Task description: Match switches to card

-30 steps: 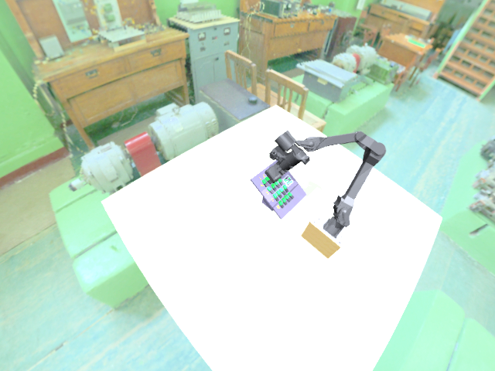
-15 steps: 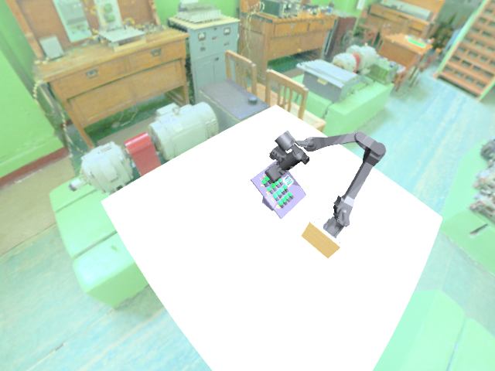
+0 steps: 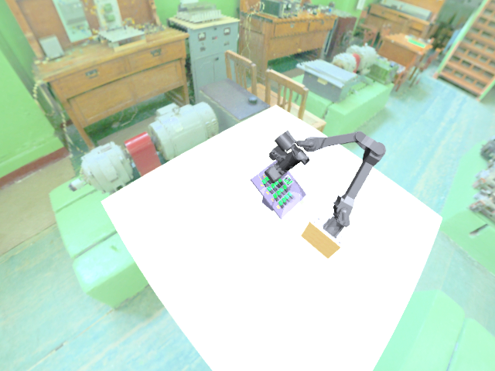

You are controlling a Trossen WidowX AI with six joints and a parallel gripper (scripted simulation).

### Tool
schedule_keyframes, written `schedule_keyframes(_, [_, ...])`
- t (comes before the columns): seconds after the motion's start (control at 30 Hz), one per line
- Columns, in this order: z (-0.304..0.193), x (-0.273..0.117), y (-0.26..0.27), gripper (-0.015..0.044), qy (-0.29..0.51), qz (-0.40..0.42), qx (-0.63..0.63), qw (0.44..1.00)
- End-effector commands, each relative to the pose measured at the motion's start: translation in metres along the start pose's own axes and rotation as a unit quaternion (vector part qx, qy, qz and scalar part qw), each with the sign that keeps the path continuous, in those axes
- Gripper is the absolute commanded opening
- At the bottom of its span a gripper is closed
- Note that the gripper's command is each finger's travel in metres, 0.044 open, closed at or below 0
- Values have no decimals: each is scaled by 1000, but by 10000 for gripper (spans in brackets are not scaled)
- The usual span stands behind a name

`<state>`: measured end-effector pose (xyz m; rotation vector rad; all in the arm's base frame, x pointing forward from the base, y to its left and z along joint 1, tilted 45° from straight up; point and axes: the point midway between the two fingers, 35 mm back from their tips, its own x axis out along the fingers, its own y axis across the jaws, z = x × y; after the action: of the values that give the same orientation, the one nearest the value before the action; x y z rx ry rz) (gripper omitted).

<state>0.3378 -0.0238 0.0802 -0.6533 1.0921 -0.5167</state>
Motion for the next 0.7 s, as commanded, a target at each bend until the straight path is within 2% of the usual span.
schedule_keyframes(0.0, [0, 1, 1, 0, 0, 3, -1, 1000])
schedule_keyframes(0.67, [0, 3, 1, 0, 0, 3, -1, 1000])
